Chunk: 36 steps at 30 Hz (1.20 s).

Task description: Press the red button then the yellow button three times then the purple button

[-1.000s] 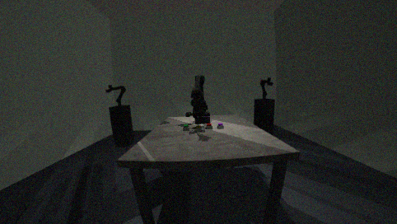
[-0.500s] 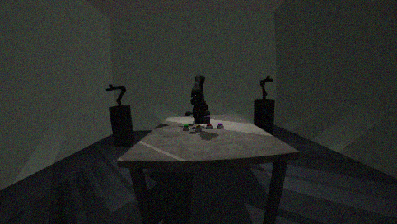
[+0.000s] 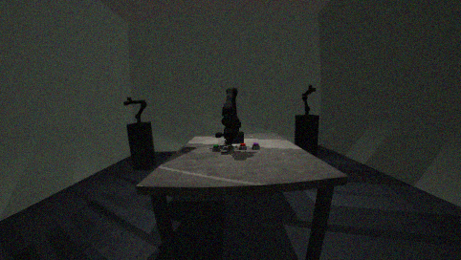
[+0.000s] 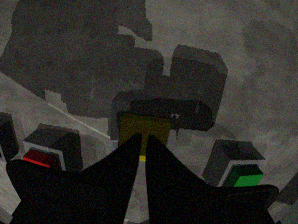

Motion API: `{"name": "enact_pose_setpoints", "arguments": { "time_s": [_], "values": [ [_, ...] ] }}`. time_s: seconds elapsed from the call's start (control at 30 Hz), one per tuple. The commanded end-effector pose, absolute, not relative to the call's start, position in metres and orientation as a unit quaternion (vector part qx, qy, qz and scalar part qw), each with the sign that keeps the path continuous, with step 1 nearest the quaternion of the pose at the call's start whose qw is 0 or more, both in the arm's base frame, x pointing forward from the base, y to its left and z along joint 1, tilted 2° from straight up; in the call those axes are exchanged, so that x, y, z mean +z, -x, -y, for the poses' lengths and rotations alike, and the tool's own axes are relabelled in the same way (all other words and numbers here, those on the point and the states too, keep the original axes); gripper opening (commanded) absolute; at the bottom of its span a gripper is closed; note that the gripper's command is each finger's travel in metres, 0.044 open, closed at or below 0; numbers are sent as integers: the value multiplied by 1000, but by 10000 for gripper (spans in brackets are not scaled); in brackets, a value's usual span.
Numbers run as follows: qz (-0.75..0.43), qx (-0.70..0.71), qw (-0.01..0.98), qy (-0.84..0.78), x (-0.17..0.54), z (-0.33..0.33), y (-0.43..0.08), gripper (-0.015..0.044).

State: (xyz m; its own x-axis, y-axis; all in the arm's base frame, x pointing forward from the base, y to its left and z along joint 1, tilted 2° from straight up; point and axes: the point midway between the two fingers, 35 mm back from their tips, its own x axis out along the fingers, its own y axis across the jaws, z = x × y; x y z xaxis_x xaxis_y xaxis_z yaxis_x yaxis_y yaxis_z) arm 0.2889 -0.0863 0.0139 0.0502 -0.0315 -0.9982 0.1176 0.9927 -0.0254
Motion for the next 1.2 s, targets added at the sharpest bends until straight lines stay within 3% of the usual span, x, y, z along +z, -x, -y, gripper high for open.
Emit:
{"name": "enact_pose_setpoints", "arguments": {
  "time_s": [0.0, 0.47, 1.0, 1.17],
  "values": [
    [-689, -49, 722, -30, 11, 86, -288, 20],
    [-689, -49, 722, -30, 11, 86, -288, 20],
    [-689, -49, 722, -30, 107, 83, -284, 20],
    [-689, -47, 722, -32, 105, 34, -290, 20]
  ]
}}
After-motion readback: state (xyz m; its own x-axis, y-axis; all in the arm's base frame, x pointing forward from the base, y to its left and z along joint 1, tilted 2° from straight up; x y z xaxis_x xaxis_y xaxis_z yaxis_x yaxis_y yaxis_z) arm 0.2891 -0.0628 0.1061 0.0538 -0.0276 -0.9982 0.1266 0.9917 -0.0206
